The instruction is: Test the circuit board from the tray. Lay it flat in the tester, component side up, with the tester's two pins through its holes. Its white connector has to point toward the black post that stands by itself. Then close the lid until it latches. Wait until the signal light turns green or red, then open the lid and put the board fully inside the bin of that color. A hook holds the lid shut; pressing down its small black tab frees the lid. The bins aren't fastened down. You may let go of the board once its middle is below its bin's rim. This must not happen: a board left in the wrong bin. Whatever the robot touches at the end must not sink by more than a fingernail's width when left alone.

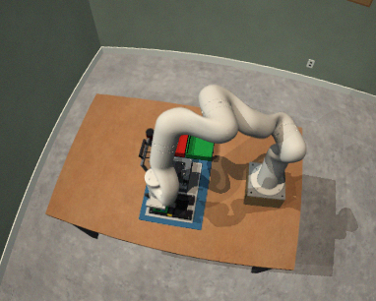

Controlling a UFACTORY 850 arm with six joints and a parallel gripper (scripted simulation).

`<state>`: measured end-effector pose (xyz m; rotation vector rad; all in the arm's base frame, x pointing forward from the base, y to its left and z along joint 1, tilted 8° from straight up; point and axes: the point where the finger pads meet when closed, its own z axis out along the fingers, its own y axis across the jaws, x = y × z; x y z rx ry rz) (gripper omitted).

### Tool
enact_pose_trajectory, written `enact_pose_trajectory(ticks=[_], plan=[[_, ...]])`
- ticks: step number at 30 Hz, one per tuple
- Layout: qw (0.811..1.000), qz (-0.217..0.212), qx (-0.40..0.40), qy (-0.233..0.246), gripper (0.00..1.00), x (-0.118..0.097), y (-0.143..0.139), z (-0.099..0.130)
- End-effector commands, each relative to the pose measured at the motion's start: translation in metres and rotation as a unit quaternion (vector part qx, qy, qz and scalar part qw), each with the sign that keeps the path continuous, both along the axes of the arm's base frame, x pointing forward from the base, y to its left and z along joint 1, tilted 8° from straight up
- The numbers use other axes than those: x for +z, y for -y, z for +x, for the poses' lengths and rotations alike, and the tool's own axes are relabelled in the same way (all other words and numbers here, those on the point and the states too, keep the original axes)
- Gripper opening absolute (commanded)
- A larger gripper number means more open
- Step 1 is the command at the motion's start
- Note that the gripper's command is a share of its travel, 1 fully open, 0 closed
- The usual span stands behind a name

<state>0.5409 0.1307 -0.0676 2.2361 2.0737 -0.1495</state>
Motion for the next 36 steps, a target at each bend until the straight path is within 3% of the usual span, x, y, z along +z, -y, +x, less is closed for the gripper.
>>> enact_pose_trajectory(ticks=[1, 20, 36], plan=[[1.000, 0.000, 0.000, 0.001, 0.79, 0.006, -0.001, 0.001], [1.000, 0.000, 0.000, 0.001, 0.79, 0.016, -0.002, 0.001], [1.000, 0.000, 0.000, 0.001, 0.79, 0.070, -0.009, 0.002]])
